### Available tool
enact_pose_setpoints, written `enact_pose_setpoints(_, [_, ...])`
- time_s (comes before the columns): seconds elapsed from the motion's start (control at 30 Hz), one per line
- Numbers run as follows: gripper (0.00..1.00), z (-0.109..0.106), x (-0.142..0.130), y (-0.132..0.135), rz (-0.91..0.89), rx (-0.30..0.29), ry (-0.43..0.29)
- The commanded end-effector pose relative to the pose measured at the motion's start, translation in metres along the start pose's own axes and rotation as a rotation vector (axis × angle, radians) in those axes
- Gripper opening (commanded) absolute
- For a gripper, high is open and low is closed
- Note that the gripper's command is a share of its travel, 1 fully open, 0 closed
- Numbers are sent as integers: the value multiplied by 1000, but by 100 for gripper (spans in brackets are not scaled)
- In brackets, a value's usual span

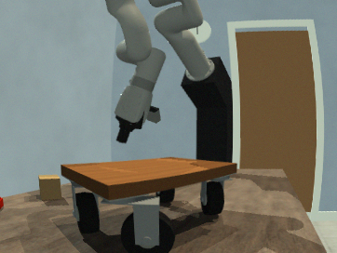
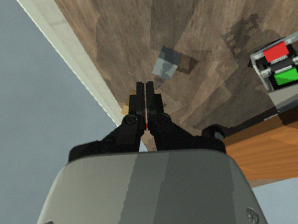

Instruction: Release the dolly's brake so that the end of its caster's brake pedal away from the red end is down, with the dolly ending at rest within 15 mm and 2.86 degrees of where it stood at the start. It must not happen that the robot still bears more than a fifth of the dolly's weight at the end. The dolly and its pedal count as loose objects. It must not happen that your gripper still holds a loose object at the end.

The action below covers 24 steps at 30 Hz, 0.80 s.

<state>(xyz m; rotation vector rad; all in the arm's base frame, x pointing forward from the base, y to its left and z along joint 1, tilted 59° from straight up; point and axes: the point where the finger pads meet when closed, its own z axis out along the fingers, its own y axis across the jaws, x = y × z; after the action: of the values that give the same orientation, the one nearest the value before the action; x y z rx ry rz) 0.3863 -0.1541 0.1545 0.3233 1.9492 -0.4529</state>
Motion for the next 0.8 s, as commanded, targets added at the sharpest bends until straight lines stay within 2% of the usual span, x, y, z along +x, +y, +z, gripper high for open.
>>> enact_pose_setpoints(0.0, [0, -13, -2, 19, 132, -43, 36])
enact_pose_setpoints(0.37, [0, -13, -2, 19, 132, -43, 36])
enact_pose_setpoints(0.43, [0, -36, -3, 52, 328, -117, 95])
enact_pose_setpoints(0.77, [0, -36, -3, 52, 328, -117, 95])
